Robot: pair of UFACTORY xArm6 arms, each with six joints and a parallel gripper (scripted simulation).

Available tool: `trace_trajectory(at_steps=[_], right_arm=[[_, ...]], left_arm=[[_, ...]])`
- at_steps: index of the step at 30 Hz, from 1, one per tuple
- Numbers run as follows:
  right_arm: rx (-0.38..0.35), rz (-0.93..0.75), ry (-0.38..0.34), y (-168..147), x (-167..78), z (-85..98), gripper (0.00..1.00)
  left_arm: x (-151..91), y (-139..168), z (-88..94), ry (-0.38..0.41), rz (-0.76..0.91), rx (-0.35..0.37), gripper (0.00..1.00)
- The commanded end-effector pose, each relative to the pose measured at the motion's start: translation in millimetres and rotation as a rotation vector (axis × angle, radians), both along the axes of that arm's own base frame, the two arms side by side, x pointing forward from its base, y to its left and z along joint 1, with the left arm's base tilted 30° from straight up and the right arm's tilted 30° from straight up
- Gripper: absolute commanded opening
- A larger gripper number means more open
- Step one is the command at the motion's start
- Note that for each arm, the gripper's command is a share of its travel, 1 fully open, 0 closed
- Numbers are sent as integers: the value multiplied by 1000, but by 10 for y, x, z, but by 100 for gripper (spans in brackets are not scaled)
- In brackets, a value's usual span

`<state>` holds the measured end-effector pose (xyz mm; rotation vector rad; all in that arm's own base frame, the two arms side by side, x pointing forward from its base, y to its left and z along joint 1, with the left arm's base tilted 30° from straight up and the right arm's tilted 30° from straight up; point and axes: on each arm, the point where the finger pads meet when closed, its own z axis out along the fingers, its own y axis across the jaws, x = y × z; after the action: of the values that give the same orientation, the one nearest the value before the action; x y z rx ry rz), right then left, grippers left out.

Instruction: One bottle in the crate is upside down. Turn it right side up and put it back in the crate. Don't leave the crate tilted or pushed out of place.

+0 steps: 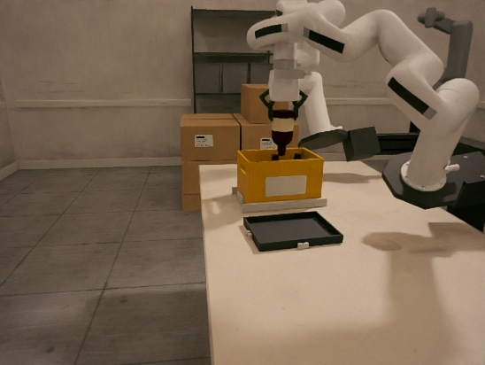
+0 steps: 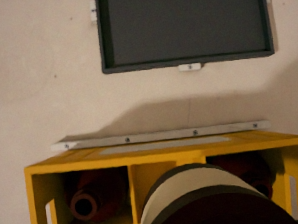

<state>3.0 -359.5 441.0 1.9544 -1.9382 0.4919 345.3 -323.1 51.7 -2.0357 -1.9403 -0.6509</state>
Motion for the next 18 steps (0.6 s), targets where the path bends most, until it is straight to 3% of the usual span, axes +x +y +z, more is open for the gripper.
trace_trajectory(at_steps=[1, 18], right_arm=[[-4, 0, 0, -1, 0, 19, 100], [-4, 0, 0, -1, 0, 19, 100]], left_arm=[[43, 68, 67, 22, -48, 2, 76], [247, 483, 326, 168, -316, 47, 76]])
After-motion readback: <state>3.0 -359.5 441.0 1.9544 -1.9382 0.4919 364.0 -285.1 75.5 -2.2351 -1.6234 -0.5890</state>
